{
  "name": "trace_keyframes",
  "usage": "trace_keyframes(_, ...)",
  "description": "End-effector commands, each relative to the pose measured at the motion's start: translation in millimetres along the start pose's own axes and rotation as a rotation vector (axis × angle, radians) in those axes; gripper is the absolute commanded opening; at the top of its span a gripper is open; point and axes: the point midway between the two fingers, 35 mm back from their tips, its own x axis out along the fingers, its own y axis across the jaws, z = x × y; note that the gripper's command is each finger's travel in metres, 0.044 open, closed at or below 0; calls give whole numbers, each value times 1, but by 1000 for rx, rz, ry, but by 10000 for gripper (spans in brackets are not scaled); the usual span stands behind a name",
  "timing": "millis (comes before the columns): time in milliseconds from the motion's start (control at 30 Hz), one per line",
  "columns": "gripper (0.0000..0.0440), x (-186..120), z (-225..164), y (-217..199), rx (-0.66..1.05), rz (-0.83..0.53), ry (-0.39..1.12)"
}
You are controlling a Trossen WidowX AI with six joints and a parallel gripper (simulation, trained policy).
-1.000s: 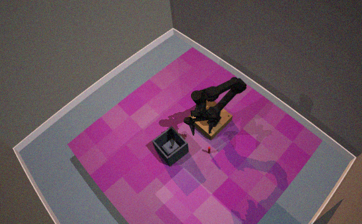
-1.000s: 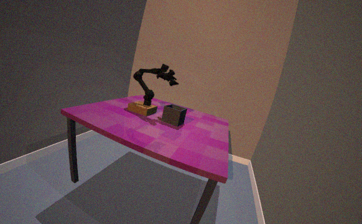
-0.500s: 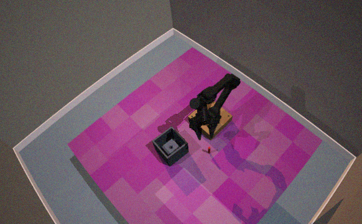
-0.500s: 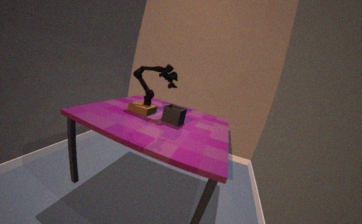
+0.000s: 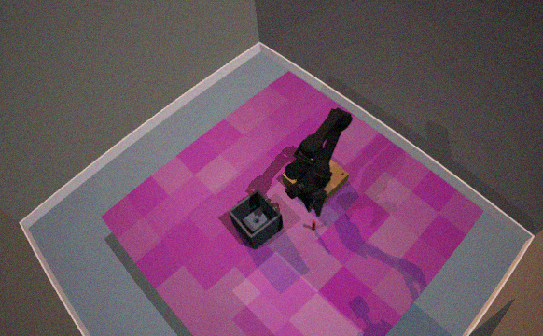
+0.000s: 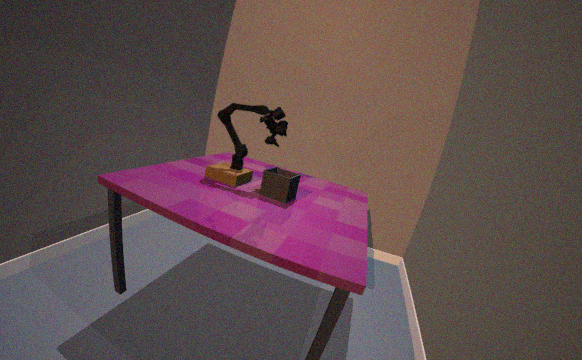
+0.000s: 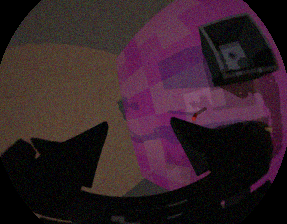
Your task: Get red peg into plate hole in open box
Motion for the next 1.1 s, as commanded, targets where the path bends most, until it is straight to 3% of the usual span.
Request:
trace_keyframes(0, 440, 4, -3, -2, 76, -49, 25)
trace_keyframes(533, 440, 29, -29, -41, 489, -395, 125)
trace_keyframes(1067, 440, 48, -52, -79, 763, -735, 58)
